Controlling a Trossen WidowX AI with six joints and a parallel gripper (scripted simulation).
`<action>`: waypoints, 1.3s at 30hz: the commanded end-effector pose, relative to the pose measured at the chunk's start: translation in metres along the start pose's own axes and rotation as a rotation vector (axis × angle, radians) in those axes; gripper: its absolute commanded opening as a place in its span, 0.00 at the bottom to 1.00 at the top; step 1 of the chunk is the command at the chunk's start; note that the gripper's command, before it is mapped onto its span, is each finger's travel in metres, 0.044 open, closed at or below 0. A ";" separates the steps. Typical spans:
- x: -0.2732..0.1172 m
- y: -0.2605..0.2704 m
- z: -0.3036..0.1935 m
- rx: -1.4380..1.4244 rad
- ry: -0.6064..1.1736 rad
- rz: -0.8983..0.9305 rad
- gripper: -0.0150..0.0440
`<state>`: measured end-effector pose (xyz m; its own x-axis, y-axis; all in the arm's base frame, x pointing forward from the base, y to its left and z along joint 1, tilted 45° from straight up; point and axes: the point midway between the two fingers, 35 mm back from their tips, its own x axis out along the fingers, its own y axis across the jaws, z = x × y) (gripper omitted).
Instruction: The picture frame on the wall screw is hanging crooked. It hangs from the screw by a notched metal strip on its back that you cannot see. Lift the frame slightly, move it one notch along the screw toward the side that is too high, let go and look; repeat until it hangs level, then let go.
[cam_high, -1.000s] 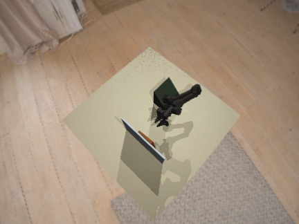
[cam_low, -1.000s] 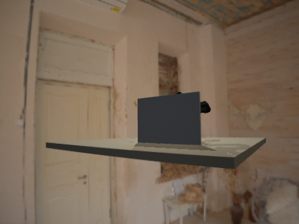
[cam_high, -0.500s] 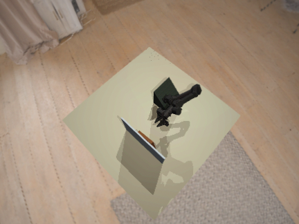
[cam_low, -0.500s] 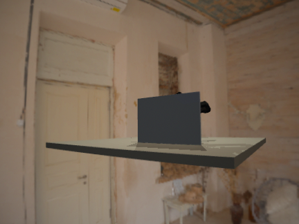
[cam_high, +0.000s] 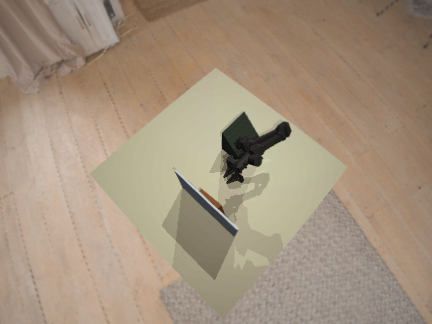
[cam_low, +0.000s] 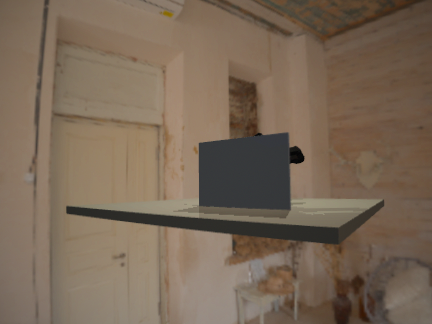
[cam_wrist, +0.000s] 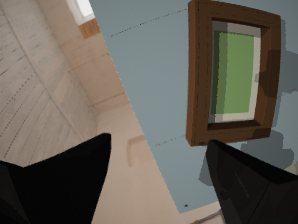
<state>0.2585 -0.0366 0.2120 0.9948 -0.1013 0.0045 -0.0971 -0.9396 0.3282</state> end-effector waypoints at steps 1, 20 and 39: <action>0.000 -0.001 0.000 0.006 -0.001 -0.006 0.69; 0.006 -0.016 0.007 -0.029 0.001 -0.002 0.69; 0.008 -0.054 0.022 -0.096 0.001 -0.006 0.69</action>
<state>0.2697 0.0051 0.1724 0.9957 -0.0930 0.0012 -0.0852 -0.9073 0.4118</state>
